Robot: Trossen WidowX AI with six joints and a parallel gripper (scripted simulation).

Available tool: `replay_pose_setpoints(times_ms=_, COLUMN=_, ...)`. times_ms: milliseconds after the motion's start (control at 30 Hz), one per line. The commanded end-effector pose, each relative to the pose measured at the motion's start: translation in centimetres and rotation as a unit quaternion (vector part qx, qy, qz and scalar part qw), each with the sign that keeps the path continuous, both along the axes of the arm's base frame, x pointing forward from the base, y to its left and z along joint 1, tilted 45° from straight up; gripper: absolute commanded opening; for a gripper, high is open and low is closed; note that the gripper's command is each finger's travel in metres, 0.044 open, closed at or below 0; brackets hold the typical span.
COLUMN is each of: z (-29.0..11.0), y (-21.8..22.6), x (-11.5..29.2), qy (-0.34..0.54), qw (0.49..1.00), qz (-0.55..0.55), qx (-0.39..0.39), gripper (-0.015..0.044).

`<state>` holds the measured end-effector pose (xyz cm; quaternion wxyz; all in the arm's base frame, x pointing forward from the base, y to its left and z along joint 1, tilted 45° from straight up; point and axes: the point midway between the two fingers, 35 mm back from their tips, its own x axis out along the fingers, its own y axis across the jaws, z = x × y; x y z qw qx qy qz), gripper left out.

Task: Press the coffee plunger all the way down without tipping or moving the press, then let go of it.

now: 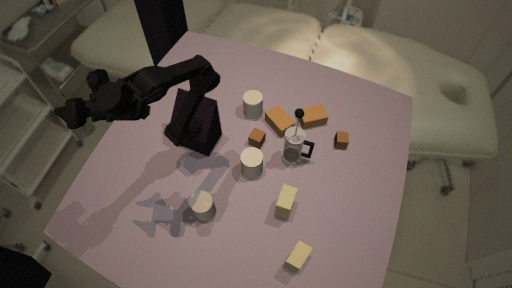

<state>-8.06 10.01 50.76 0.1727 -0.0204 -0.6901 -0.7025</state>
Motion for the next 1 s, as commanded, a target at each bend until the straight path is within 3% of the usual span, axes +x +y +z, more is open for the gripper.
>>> replay_pose_setpoints(times_ms=0, z=0.5, y=-3.4, x=-1.3, qy=0.001, qw=0.998, qz=0.06, qx=0.029, gripper=0.044)
replay_pose_setpoints(times_ms=100, z=0.6, y=-6.2, x=-1.7, qy=0.006, qw=0.99, qz=0.136, qx=0.043, gripper=0.044)
replay_pose_setpoints(times_ms=600, z=0.1, y=-15.9, x=-0.9, qy=0.057, qw=0.937, qz=0.302, qx=0.166, gripper=0.044)
replay_pose_setpoints(times_ms=967, z=-3.2, y=-27.7, x=6.0, qy=0.137, qw=0.821, qz=0.465, qx=0.302, gripper=0.044)
